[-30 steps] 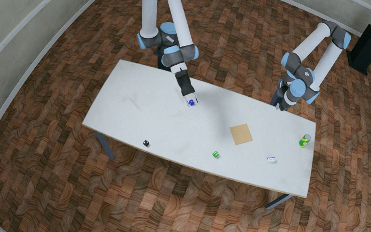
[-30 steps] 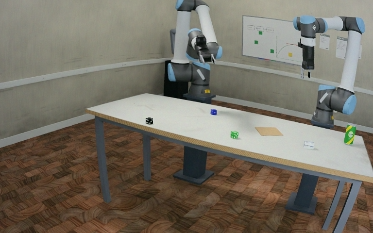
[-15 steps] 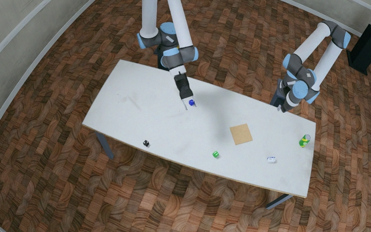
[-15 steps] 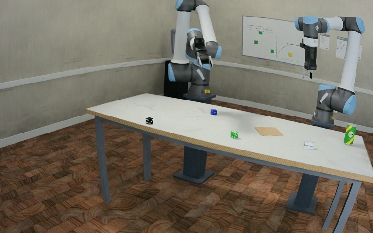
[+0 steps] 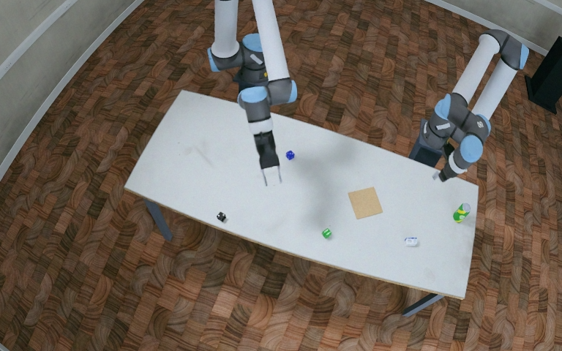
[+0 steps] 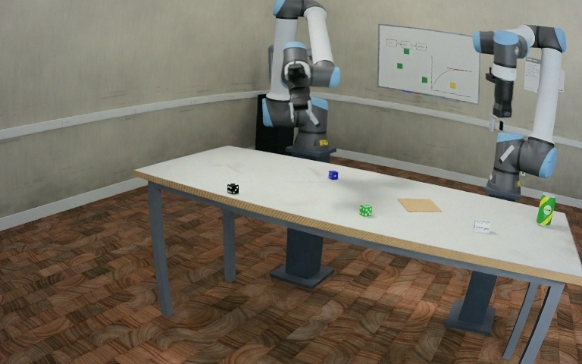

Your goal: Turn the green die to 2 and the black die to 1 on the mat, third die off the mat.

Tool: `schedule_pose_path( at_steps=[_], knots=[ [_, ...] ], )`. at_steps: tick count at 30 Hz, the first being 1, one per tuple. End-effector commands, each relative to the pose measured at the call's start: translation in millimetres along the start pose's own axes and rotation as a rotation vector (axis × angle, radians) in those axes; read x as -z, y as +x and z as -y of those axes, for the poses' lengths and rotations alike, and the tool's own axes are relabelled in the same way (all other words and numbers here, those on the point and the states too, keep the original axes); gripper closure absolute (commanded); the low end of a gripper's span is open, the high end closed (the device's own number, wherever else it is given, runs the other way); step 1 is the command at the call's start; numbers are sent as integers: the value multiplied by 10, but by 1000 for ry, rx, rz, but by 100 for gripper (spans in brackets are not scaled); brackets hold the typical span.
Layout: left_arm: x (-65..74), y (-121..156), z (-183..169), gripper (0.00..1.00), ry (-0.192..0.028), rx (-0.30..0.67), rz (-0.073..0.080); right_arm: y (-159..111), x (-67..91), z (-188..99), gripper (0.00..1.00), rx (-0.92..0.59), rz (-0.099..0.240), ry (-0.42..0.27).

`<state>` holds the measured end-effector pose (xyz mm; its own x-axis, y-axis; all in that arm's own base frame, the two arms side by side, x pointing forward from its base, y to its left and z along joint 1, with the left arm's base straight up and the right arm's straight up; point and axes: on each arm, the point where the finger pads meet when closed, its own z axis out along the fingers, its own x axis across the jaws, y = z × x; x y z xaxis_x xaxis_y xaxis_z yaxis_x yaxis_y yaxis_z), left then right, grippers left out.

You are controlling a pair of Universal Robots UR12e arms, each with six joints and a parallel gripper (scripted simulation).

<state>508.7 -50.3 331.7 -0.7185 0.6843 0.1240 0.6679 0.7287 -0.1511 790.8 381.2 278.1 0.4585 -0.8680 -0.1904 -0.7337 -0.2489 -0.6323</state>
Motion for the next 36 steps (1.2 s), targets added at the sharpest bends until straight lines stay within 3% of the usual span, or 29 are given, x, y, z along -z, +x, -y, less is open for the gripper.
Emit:
schedule_pose_path(
  at_steps=[1, 7, 15, 17, 18, 27, 32, 34, 35, 36],
  knots=[
    [-39, 101, -220, 0, 1, 13, 10, 195, -170, 31, 0, -34, -35, -71],
    [-118, 467, -746, 0, 2, 69, 37, 674, -414, 4, 0, -110, -106, -194],
    [-244, 1064, -1350, 0, -1, 160, 77, 1272, -604, -87, 0, -205, -190, -345],
    [-244, 1064, -1350, 0, -1, 160, 77, 1272, -604, -87, 0, -205, -190, -345],
    [-300, 1297, -1567, 0, -2, 172, 82, 1355, -620, -104, 0, -219, -202, -366],
    [-467, 2055, -2043, 0, -13, 268, 117, 1982, -670, -266, 0, -322, -289, -526],
    [-586, 2548, -2278, 0, -19, 314, 131, 2208, -654, -337, 0, -360, -320, -585],
    [-586, 2548, -2278, 0, -19, 314, 131, 2208, -654, -337, 0, -360, -320, -585],
    [-661, 2835, -2408, 0, -21, 328, 135, 2241, -650, -348, 0, -366, -325, -594],
    [-681, 2923, -2427, 0, -24, 342, 139, 2272, -646, -358, 0, -371, -329, -602]
  ],
)
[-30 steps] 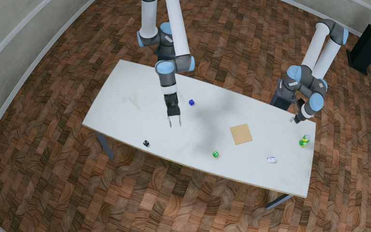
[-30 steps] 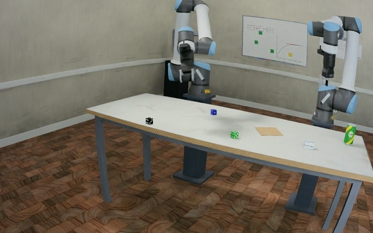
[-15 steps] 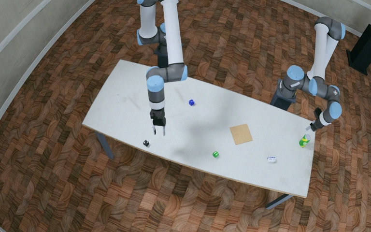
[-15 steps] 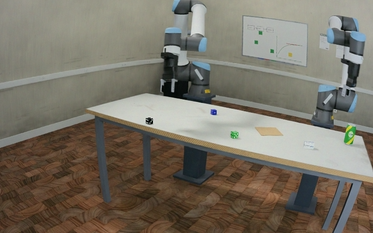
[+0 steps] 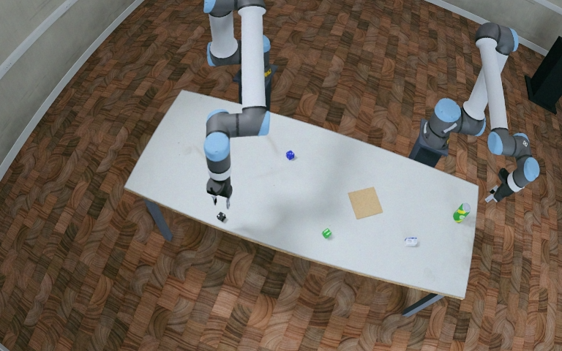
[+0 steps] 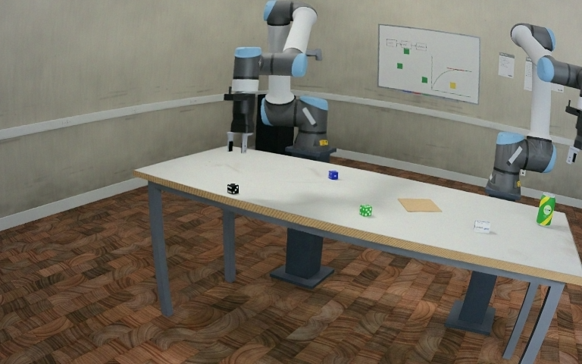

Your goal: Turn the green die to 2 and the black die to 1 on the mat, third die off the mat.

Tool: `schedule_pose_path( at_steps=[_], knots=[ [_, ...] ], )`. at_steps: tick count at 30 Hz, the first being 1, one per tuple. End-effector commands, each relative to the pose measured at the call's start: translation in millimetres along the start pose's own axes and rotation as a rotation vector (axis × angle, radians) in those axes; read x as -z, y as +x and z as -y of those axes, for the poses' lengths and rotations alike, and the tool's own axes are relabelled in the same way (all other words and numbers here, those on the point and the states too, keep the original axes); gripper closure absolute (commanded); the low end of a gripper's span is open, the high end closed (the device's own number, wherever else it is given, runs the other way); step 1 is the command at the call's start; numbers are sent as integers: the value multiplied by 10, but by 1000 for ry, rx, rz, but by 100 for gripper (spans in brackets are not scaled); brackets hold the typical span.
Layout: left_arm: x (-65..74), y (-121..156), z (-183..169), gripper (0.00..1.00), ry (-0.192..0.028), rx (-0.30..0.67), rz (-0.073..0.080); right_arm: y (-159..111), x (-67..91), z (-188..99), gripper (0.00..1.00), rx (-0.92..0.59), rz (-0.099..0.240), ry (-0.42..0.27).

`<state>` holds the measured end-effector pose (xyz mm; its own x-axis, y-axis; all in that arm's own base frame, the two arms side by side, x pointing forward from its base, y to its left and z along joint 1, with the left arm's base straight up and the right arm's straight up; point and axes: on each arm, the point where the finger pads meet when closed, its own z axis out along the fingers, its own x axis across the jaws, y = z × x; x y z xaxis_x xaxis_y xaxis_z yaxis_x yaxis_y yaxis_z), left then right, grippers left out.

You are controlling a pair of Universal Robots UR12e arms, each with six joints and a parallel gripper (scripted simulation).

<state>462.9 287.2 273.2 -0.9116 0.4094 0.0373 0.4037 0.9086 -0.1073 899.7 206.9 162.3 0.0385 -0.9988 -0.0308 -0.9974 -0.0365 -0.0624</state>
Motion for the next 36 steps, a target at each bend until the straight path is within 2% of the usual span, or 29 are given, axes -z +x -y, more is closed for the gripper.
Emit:
schedule_pose_path(
  at_steps=[1, 13, 15, 16, 26, 30, 32, 33, 36],
  knots=[
    [-77, 362, -333, 0, -8, 30, 14, 68, 8, 15, 0, -16, -17, -33],
    [-260, 1477, -953, 0, -30, 135, 39, 178, -20, 22, 0, -34, -32, -62],
    [-260, 1477, -953, 0, -30, 135, 39, 178, -20, 22, 0, -34, -32, -62],
    [-314, 1771, -1080, 0, -33, 148, 41, 178, -20, 22, 0, -34, -32, -62],
    [-480, 2754, -1308, 0, -54, 242, 55, 178, -25, 22, 0, -34, -32, -62],
    [-559, 3191, -1356, 0, -63, 277, 58, 180, -122, 17, 0, -34, -32, -62],
    [-559, 3191, -1356, 0, -63, 277, 58, 180, -122, 17, 0, -34, -32, -62],
    [-623, 3507, -1389, 0, -65, 287, 59, 182, -170, 14, 0, -34, -32, -62],
    [-669, 3766, -1376, 0, -72, 316, 61, 186, -363, 5, 0, -34, -32, -62]
  ],
)
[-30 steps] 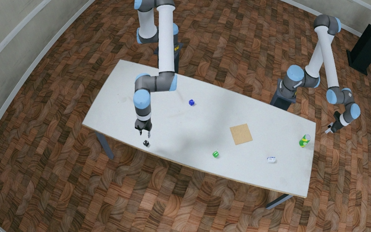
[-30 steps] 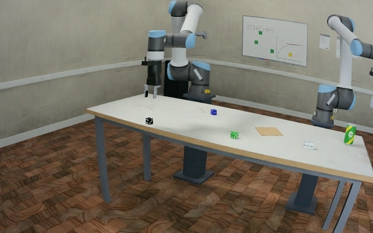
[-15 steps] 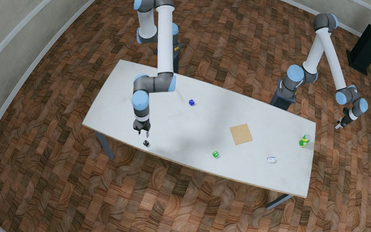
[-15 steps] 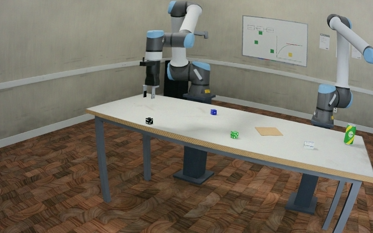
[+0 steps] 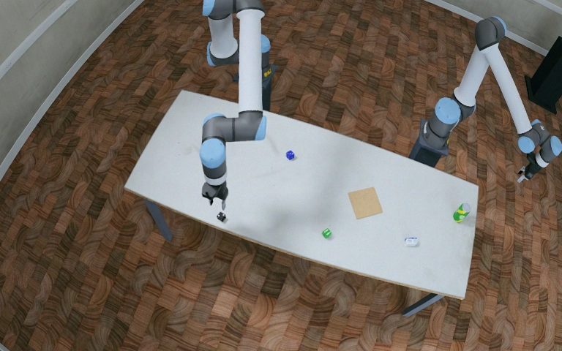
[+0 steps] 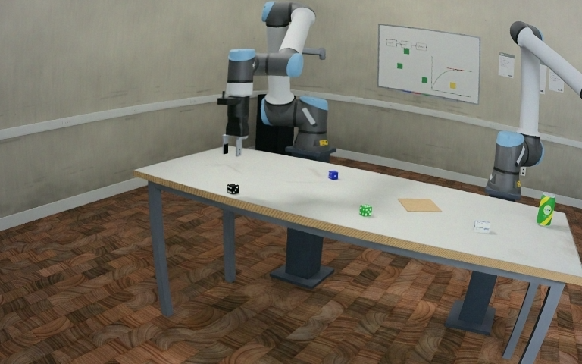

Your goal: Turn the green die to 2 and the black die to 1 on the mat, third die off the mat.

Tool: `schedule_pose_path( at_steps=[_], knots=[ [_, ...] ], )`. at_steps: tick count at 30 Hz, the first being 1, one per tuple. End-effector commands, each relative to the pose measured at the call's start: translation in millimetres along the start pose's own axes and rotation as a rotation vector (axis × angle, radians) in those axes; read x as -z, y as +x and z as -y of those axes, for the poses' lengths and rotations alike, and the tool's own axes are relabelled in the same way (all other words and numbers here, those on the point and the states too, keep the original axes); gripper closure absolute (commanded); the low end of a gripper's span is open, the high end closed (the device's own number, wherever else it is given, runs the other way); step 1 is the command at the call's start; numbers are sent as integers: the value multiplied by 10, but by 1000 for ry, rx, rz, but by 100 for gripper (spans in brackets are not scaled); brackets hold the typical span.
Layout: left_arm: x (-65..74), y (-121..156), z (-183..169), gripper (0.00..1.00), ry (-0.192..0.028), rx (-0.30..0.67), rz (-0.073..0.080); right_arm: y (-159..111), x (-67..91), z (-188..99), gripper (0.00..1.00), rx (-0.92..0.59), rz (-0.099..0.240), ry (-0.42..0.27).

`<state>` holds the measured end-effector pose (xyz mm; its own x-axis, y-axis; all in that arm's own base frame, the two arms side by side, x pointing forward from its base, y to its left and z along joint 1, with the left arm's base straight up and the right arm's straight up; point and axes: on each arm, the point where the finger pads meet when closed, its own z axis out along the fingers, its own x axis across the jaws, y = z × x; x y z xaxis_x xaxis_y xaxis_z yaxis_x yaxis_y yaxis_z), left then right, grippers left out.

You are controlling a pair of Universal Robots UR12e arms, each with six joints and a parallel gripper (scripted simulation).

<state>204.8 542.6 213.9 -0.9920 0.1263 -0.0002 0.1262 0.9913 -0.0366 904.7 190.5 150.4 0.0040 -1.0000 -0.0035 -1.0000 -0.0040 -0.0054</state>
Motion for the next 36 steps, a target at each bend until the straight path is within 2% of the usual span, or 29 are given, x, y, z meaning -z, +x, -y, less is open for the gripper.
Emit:
schedule_pose_path(
  at_steps=[1, 7, 11, 13, 14, 22, 36],
  knots=[
    [-87, 462, -164, 0, -9, 32, 3, 10, -325, -16, 0, -1, -3, -5],
    [-184, 1107, -290, 0, -21, 78, 4, 9, -754, -13, 0, -1, -3, -5],
    [-253, 1545, -341, 0, -27, 101, 4, 8, -893, -12, 0, -1, -3, -5],
    [-253, 1545, -341, 0, -27, 101, 4, 8, -893, -12, 0, -1, -3, -5],
    [-290, 1743, -365, 0, -28, 106, 4, 8, -904, -12, 0, -1, -3, -5],
    [-339, 2085, -359, 0, -35, 132, 3, 8, -909, -12, 0, -1, -3, -5],
    [-355, 2194, -353, 0, -37, 141, 2, 8, -909, -12, 0, -1, -3, -5]
  ],
)
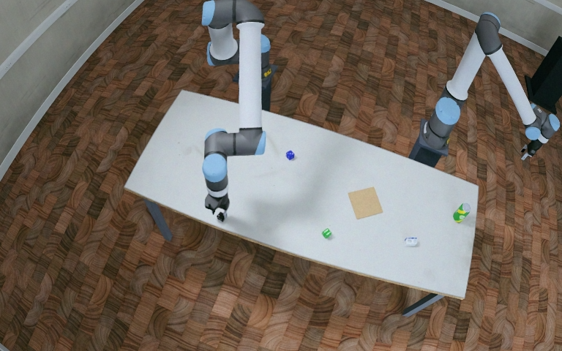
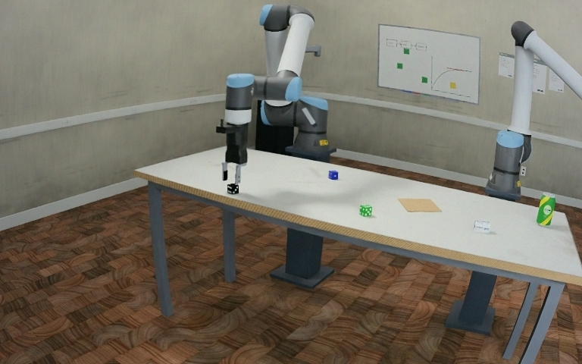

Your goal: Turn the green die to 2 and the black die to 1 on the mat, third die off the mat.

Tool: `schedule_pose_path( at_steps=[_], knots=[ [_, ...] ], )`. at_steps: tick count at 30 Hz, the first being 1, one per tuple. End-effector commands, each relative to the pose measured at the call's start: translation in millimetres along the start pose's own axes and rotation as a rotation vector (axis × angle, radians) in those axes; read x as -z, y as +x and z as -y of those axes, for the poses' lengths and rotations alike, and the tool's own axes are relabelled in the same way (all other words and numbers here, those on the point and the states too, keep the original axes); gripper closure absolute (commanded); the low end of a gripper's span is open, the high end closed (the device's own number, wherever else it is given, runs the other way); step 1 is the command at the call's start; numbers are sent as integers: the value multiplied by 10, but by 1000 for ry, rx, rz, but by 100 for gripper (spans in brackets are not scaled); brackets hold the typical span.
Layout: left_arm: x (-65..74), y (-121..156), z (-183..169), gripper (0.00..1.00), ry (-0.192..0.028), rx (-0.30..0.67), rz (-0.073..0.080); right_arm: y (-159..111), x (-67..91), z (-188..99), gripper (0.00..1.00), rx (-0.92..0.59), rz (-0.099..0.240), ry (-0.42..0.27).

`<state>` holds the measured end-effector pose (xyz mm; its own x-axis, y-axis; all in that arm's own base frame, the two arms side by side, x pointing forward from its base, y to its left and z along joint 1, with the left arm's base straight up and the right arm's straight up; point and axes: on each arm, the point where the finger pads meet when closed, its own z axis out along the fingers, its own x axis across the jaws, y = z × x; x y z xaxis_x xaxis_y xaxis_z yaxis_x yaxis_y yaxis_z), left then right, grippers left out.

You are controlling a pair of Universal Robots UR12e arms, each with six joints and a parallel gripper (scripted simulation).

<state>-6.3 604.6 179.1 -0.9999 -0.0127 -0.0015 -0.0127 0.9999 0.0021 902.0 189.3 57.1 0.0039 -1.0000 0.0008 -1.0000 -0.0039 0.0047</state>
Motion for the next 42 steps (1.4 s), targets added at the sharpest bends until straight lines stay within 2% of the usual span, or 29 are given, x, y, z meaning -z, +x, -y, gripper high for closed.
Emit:
schedule_pose_path(
  at_steps=[1, 31, 42],
  knots=[
    [-21, 22, 6, 0, 2, 1, -1, -6, 24, 20, 0, -1, 1, 5],
    [-21, 22, 6, 0, 2, 1, -1, -9, 24, 14, 0, -1, 1, 5],
    [-21, 22, 6, 0, 2, 1, -1, -70, 23, -127, 0, -1, 1, 5]
  ],
)
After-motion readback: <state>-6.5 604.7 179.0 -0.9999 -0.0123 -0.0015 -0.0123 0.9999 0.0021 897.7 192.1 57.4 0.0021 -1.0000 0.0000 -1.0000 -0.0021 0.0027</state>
